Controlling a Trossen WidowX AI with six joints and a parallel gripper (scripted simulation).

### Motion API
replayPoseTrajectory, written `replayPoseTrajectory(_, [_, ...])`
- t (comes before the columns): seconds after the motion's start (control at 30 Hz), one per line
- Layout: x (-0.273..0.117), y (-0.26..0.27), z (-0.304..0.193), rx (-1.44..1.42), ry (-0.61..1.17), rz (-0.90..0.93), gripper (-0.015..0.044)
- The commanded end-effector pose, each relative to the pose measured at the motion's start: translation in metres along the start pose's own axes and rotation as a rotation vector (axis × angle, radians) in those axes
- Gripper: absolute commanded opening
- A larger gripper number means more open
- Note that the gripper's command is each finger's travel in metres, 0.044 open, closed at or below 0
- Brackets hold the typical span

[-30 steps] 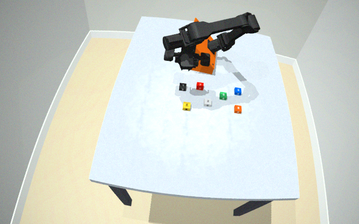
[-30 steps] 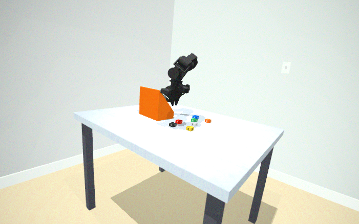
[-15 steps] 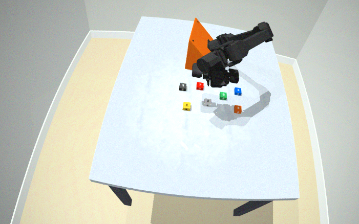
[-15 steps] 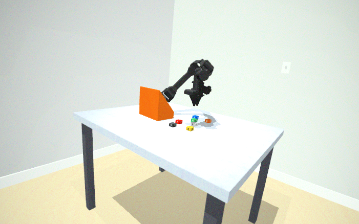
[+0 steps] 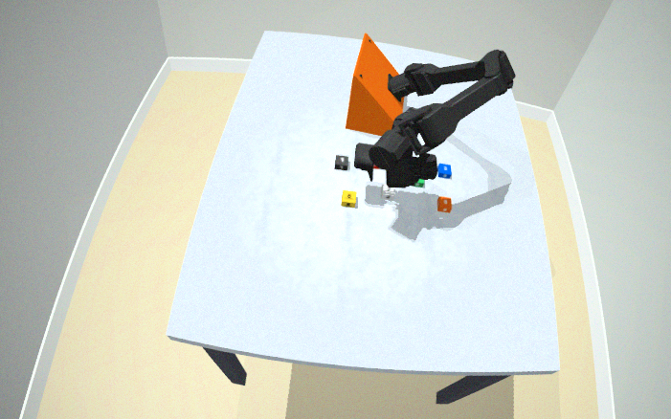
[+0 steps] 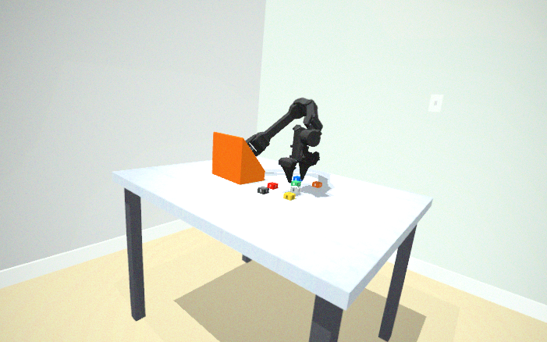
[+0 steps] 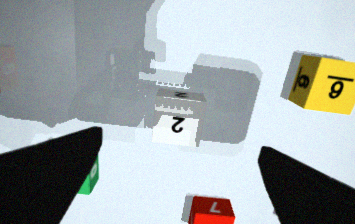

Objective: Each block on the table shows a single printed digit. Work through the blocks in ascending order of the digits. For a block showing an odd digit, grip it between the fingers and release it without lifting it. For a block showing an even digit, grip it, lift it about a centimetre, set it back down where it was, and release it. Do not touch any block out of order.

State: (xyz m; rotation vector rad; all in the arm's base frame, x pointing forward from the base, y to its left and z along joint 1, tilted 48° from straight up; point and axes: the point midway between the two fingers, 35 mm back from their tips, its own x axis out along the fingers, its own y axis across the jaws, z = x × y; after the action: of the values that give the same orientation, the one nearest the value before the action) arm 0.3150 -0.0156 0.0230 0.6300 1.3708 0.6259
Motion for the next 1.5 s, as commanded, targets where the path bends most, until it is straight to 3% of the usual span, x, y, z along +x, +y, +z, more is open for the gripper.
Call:
replayPoseTrajectory(0.0, [0.007,0.002,0.000,0.002,0.001,0.004,0.0400])
replayPoseTrajectory(0.63, [0.035,0.002,-0.001,0.002,0.001,0.006,0.0400])
replayPoseTrajectory(1.0, [0.035,0.002,-0.001,0.002,0.001,0.006,0.0120])
replayPoseTrajectory(1.47, [0.035,0.002,-0.001,0.002,0.001,0.006,0.0120])
